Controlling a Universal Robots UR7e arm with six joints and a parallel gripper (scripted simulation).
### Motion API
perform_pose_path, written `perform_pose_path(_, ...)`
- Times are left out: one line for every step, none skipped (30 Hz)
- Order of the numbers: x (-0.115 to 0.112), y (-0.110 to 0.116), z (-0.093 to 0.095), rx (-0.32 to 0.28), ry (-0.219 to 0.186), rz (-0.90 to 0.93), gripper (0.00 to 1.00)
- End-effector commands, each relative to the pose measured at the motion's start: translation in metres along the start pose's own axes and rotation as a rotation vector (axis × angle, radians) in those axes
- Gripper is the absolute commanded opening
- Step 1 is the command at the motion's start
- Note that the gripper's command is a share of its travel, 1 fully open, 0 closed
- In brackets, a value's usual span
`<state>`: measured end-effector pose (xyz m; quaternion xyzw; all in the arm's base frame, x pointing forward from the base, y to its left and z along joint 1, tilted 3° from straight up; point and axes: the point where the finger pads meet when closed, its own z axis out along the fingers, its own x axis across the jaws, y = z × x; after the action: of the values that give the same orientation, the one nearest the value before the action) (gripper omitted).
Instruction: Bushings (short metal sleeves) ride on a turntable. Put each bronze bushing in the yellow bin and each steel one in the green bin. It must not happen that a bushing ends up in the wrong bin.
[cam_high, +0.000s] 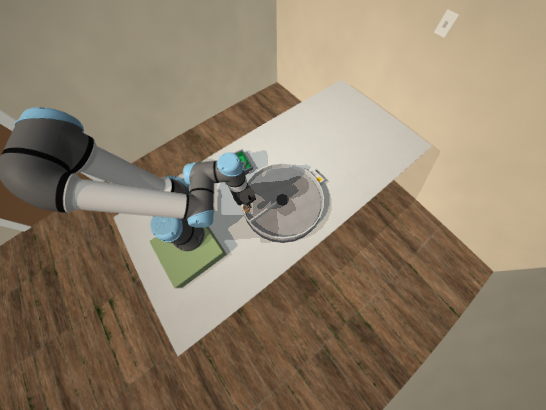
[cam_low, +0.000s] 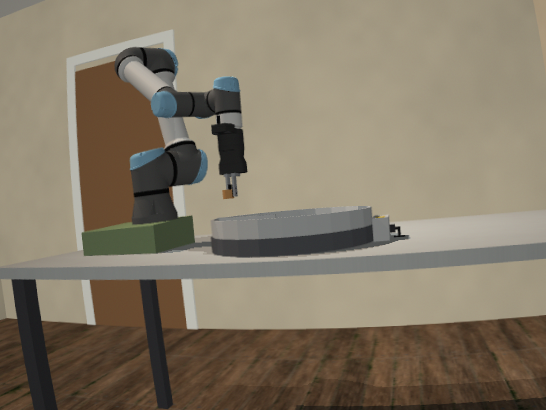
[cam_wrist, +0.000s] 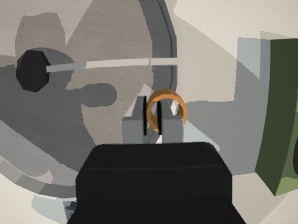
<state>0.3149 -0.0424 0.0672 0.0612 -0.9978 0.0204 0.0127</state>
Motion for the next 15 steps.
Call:
perform_pose_path(-0.006,0.038,-0.001,0.002,0.0,0.001,0.0)
perform_pose_path(-0.006,0.038,-0.001,0.002,0.0,0.001,0.0)
perform_pose_path(-0.006,0.038,-0.001,0.002,0.0,0.001,0.0)
perform_pose_path(-0.006,0.038,-0.001,0.002,0.0,0.001,0.0)
perform_pose_path(-0.008,0.05,-0.001,0.002,0.0,0.001,0.0)
perform_pose_path(-0.009,0.061,-0.001,0.002,0.0,0.001,0.0)
perform_pose_path(-0.011,0.072,-0.001,0.002,0.0,0.001,0.0)
perform_pose_path(-0.012,0.081,-0.001,0.002,0.0,0.001,0.0)
perform_pose_path(-0.013,0.084,-0.001,0.002,0.0,0.001,0.0)
perform_pose_path(-0.014,0.095,-0.001,0.002,0.0,0.001,0.0)
perform_pose_path(-0.014,0.095,-0.001,0.002,0.0,0.001,0.0)
perform_pose_path(-0.014,0.095,-0.001,0.002,0.0,0.001,0.0)
perform_pose_path(-0.014,0.095,-0.001,0.002,0.0,0.001,0.0)
perform_pose_path(-0.014,0.095,-0.001,0.002,0.0,0.001,0.0)
perform_pose_path(-0.014,0.095,-0.001,0.002,0.0,0.001,0.0)
